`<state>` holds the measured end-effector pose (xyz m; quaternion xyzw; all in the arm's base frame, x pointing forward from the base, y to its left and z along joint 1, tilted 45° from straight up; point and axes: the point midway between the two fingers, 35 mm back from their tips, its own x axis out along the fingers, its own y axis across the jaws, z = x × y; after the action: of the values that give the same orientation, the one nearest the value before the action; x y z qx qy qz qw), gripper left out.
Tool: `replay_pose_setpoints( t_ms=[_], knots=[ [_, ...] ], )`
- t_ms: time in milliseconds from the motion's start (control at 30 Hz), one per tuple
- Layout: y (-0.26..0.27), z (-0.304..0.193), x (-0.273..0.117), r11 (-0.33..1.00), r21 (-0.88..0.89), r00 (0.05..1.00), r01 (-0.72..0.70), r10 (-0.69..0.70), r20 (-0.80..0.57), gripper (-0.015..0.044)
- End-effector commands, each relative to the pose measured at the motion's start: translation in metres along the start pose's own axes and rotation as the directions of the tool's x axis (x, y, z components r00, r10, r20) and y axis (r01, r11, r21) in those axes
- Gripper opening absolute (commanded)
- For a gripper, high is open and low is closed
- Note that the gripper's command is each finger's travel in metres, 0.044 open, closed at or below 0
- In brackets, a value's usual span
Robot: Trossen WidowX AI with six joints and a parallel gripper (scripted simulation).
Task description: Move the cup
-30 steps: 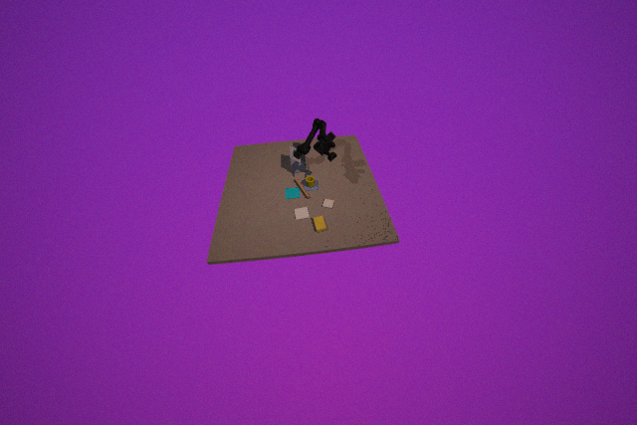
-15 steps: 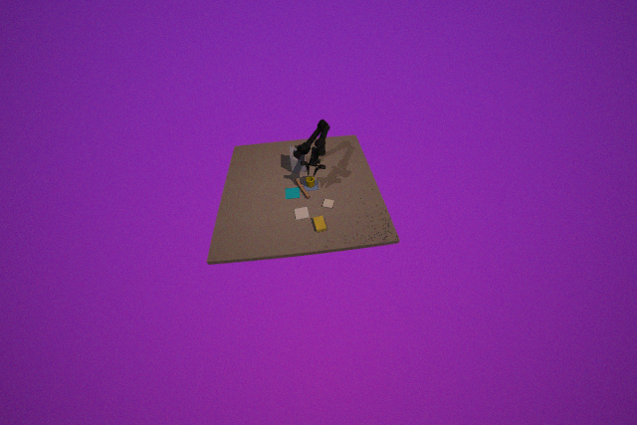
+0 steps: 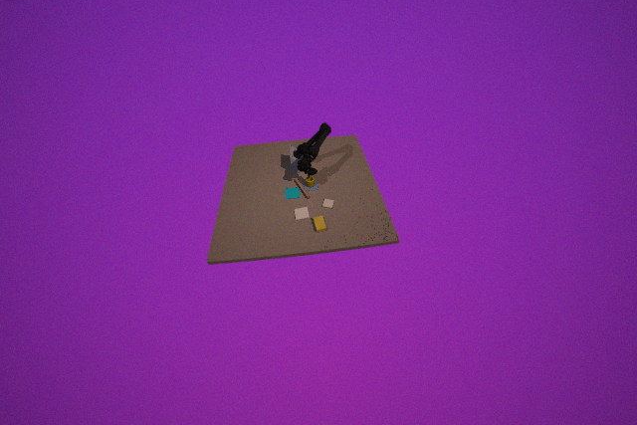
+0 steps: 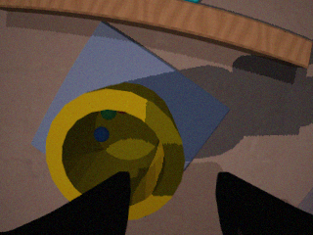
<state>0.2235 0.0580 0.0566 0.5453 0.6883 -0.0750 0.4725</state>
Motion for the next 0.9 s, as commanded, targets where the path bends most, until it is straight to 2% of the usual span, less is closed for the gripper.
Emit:
replay_pose_setpoints(
  t_ms=[0,333,867],
  knots=[
    [-0.001,-0.003,0.000,0.997,0.073,0.999,0.001,0.002,-0.049,0.0167],
    [-0.002,-0.002,0.003,0.997,0.073,0.999,0.001,0.002,-0.048,0.0167],
    [-0.001,-0.002,0.029,0.997,0.073,0.999,0.002,0.001,-0.046,0.0167]
  ],
)
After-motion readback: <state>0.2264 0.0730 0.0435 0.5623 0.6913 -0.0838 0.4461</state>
